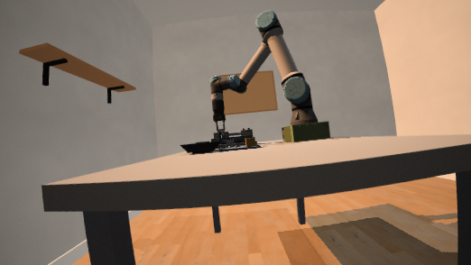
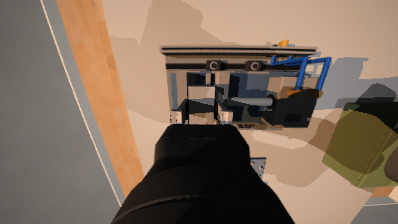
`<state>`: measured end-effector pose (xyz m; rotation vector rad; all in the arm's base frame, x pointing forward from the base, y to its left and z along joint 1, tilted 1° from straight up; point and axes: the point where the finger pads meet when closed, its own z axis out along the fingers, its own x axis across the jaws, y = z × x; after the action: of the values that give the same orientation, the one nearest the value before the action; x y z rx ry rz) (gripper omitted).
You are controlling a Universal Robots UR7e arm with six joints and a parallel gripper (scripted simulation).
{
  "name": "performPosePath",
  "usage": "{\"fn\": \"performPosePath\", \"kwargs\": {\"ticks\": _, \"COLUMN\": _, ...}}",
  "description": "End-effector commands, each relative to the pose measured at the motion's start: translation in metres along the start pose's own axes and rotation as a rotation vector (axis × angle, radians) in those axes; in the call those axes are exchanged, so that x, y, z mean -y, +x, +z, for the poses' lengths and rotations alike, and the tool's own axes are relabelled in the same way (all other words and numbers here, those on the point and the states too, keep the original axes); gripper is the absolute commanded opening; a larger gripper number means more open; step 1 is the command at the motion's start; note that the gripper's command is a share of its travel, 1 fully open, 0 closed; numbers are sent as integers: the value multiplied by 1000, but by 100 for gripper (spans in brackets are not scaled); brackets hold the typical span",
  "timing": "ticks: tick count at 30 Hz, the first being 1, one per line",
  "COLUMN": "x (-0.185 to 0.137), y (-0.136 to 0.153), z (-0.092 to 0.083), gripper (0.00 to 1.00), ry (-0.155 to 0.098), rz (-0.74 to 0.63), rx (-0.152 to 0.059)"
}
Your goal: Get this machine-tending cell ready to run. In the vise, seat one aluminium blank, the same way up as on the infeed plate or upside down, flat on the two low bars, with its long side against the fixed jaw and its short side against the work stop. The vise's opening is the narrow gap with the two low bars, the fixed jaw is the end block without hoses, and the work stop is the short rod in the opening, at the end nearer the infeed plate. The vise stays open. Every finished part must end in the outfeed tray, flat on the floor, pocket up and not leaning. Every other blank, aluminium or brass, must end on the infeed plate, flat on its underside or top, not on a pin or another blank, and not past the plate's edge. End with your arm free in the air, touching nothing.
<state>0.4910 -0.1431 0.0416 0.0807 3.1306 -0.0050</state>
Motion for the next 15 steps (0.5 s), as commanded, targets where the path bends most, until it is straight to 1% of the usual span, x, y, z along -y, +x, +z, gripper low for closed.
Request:
{"fn": "performPosePath", "kwargs": {"ticks": 1, "x": 0, "y": -1, "z": 0, "gripper": 0, "ry": 0, "rz": -1, "rx": 1}}
{"fn": "performPosePath", "kwargs": {"ticks": 15, "x": 0, "y": -2, "z": -1, "gripper": 0, "ry": 0, "rz": -1, "rx": 2}}
